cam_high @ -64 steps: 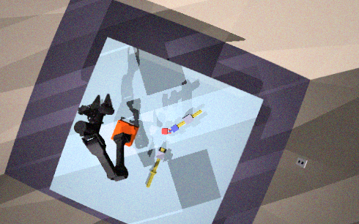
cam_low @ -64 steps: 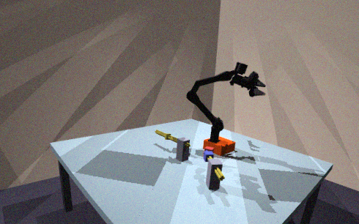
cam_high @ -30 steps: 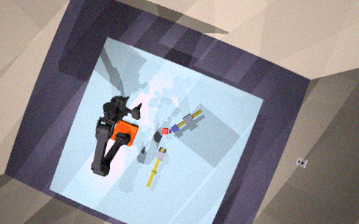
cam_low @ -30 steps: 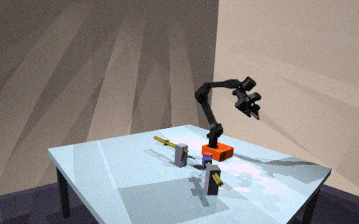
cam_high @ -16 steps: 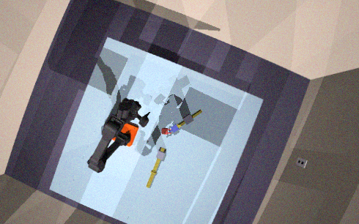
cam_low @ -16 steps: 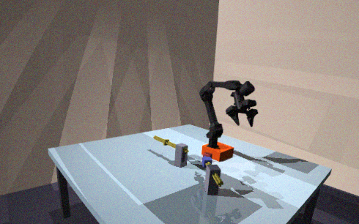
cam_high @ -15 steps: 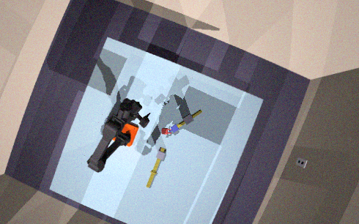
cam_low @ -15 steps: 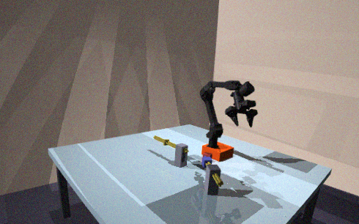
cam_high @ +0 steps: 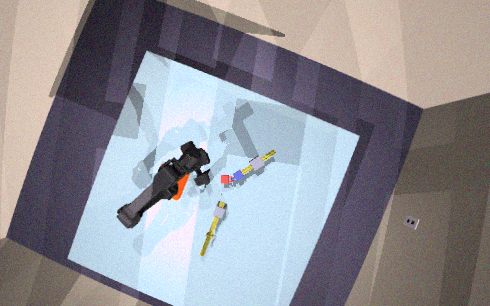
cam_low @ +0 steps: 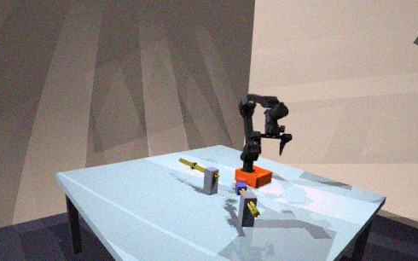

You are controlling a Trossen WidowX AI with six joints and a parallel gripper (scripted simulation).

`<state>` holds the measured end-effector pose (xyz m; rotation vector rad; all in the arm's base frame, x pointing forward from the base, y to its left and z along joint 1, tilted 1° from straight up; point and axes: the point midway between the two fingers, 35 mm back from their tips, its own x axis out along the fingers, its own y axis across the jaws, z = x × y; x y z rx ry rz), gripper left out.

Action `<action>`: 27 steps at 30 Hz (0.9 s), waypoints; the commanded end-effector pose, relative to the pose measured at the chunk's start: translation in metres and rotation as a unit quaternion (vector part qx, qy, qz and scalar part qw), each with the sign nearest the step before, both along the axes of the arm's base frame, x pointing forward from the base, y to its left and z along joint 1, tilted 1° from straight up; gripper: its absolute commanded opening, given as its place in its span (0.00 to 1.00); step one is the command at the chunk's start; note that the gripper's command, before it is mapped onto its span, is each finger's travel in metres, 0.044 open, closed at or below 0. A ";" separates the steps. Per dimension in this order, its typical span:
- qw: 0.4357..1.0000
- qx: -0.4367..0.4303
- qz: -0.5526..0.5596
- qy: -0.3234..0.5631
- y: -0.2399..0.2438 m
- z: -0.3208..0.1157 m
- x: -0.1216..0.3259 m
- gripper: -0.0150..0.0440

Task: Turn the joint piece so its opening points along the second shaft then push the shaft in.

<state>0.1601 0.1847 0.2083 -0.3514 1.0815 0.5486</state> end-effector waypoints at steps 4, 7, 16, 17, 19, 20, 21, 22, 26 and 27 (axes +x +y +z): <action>0.995 -0.011 -0.087 0.051 -0.019 -0.012 0.011 1.00; 0.989 -0.016 -0.128 0.074 -0.029 -0.018 0.016 1.00; 0.957 -0.026 -0.253 0.142 -0.059 -0.032 0.024 1.00; 0.952 -0.027 -0.267 0.149 -0.062 -0.033 0.025 1.00; 0.941 -0.029 -0.294 0.164 -0.069 -0.036 0.026 1.00; 0.935 -0.030 -0.308 0.171 -0.072 -0.037 0.027 1.00; 0.929 -0.030 -0.322 0.179 -0.075 -0.038 0.027 1.00; 0.923 -0.031 -0.335 0.186 -0.079 -0.039 0.027 1.00; 0.901 -0.032 -0.380 0.209 -0.089 -0.043 0.028 1.00; 0.899 -0.032 -0.382 0.211 -0.090 -0.043 0.028 1.00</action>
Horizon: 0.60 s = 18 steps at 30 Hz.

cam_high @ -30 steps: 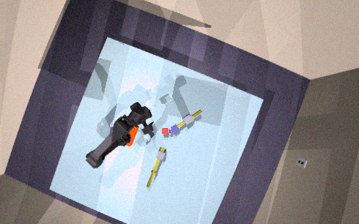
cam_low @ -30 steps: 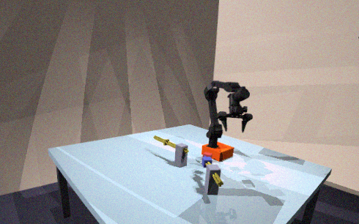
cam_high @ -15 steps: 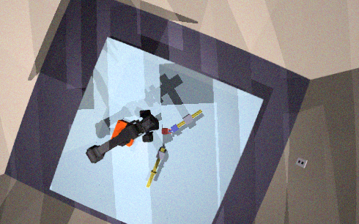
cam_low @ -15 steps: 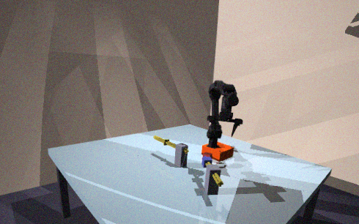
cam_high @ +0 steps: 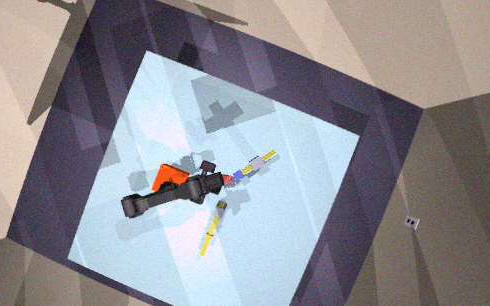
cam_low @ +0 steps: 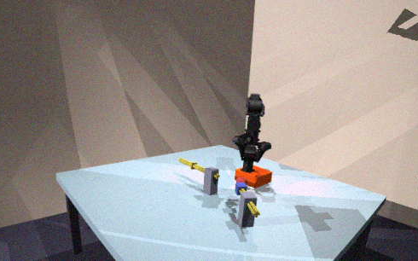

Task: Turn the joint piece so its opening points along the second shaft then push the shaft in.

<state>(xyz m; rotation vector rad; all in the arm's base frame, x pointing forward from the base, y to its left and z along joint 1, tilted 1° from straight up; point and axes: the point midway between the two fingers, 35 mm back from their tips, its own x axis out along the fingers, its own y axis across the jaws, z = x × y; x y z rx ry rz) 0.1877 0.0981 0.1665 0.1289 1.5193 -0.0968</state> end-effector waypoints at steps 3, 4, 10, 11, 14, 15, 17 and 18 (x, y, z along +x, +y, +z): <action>1.000 0.001 -0.019 0.012 -0.003 -0.002 0.000 1.00; 1.000 0.001 -0.012 0.011 -0.003 -0.002 0.000 1.00; 0.997 -0.001 0.075 -0.006 -0.003 -0.011 -0.001 1.00; 0.996 -0.002 0.090 -0.008 -0.003 -0.013 -0.001 1.00; 0.991 -0.004 0.134 -0.017 -0.003 -0.018 -0.002 1.00; 0.989 -0.005 0.146 -0.019 -0.003 -0.019 -0.002 1.00; 0.988 -0.005 0.155 -0.021 -0.003 -0.020 -0.002 1.00; 0.988 -0.005 0.155 -0.021 -0.003 -0.020 -0.002 1.00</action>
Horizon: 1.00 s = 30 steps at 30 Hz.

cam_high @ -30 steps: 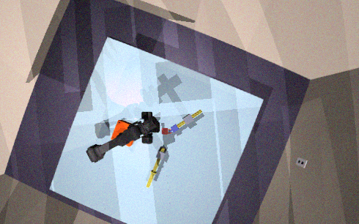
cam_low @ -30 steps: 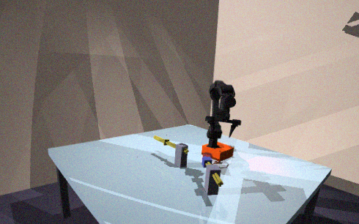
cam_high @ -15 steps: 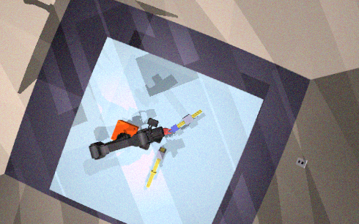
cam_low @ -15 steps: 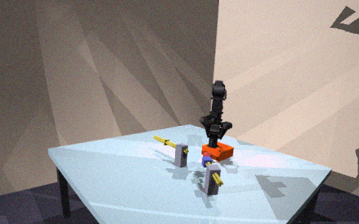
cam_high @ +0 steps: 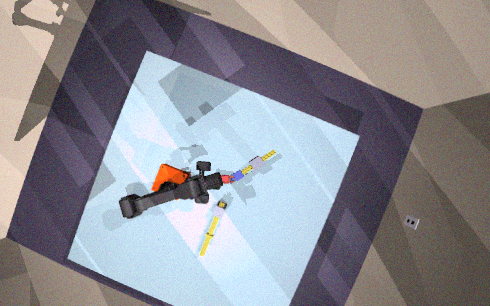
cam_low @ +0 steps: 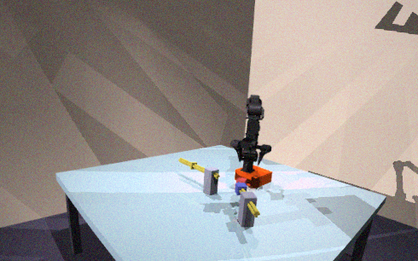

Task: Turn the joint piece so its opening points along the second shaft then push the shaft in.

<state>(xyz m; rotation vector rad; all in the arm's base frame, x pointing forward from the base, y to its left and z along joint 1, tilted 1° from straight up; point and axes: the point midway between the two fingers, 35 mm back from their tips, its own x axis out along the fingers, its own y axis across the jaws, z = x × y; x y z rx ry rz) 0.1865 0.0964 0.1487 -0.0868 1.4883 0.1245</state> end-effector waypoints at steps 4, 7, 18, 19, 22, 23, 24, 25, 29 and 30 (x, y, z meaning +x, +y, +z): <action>1.000 -0.002 0.016 -0.004 0.000 -0.009 0.000 1.00; 1.000 -0.002 0.016 -0.004 0.001 -0.021 0.002 1.00; 1.000 -0.002 0.016 -0.004 0.001 -0.068 0.004 1.00; 1.000 -0.002 0.016 -0.004 0.001 -0.072 0.003 1.00; 1.000 -0.002 0.016 -0.004 0.001 -0.082 0.002 1.00; 1.000 -0.002 0.016 -0.004 0.001 -0.082 0.002 1.00; 1.000 -0.002 0.016 -0.004 0.001 -0.082 0.002 1.00; 1.000 -0.002 0.016 -0.004 0.001 -0.082 0.003 1.00; 1.000 -0.002 0.016 -0.005 0.004 -0.081 0.015 1.00; 1.000 -0.002 0.016 -0.005 0.004 -0.080 0.019 1.00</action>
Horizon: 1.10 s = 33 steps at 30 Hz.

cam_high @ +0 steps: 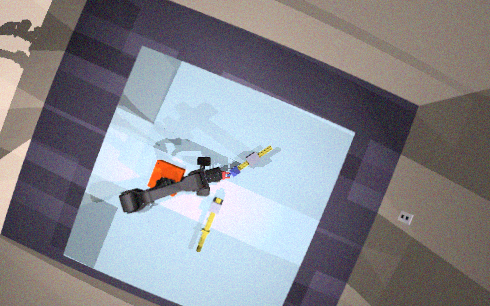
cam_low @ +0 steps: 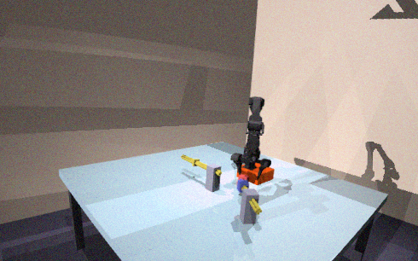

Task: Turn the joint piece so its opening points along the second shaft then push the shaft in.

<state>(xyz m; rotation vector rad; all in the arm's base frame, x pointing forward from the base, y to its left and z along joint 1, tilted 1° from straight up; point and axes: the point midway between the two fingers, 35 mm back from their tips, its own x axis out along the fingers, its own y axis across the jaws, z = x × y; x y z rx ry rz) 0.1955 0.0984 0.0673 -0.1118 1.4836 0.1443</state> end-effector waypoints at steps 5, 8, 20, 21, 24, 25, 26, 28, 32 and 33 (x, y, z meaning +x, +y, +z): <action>1.000 0.000 0.002 -0.004 0.006 0.002 0.028 1.00; 1.000 0.000 0.002 -0.004 0.007 0.002 0.040 1.00; 1.000 0.000 0.002 -0.005 0.010 -0.005 0.062 1.00; 1.000 0.000 0.002 -0.005 0.010 -0.007 0.063 1.00; 1.000 0.000 0.002 -0.005 0.010 -0.012 0.063 1.00; 1.000 0.000 0.002 -0.005 0.011 -0.013 0.064 1.00; 1.000 0.000 0.002 -0.005 0.011 -0.015 0.064 1.00; 1.000 0.000 0.002 -0.005 0.011 -0.018 0.064 1.00; 1.000 0.000 0.002 -0.005 0.011 -0.025 0.065 1.00; 1.000 0.000 0.002 -0.005 0.011 -0.026 0.065 1.00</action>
